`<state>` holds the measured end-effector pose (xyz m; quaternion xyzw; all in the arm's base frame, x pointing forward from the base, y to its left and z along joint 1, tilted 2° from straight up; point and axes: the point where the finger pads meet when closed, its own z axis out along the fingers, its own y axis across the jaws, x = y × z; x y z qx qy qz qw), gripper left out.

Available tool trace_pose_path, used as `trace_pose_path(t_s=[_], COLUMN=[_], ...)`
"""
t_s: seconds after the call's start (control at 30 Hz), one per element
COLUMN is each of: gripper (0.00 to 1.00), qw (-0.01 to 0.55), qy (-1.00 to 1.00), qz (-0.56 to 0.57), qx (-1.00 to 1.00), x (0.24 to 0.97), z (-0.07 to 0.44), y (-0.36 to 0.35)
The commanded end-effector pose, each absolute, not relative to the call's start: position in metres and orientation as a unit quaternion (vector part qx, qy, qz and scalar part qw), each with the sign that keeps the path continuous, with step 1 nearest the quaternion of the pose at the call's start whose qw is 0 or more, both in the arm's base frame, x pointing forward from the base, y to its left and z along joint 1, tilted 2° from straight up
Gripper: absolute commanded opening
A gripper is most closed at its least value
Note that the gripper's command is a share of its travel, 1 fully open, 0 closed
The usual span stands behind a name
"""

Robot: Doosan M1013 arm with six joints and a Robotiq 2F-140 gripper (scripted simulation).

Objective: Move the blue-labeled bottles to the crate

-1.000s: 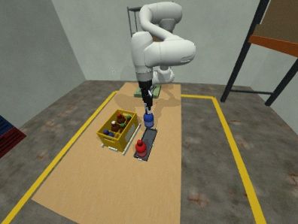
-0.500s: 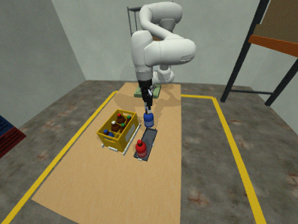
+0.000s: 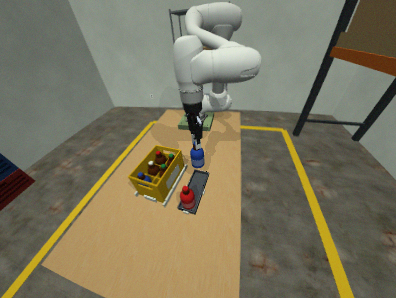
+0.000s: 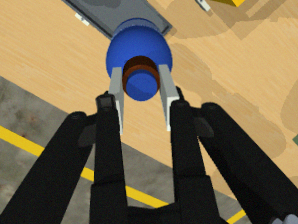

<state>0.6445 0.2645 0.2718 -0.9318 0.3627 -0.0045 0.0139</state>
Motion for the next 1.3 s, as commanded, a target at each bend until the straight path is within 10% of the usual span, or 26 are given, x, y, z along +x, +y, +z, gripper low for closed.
trace_pose_path(t_s=[0.0, 1.27], gripper=[0.00, 0.00], qw=[0.014, 0.014], qy=[0.363, 0.363], qz=[-0.004, -0.004], qx=[-0.932, -0.932], x=[0.644, 0.644], z=[0.276, 0.295], y=[0.264, 0.264])
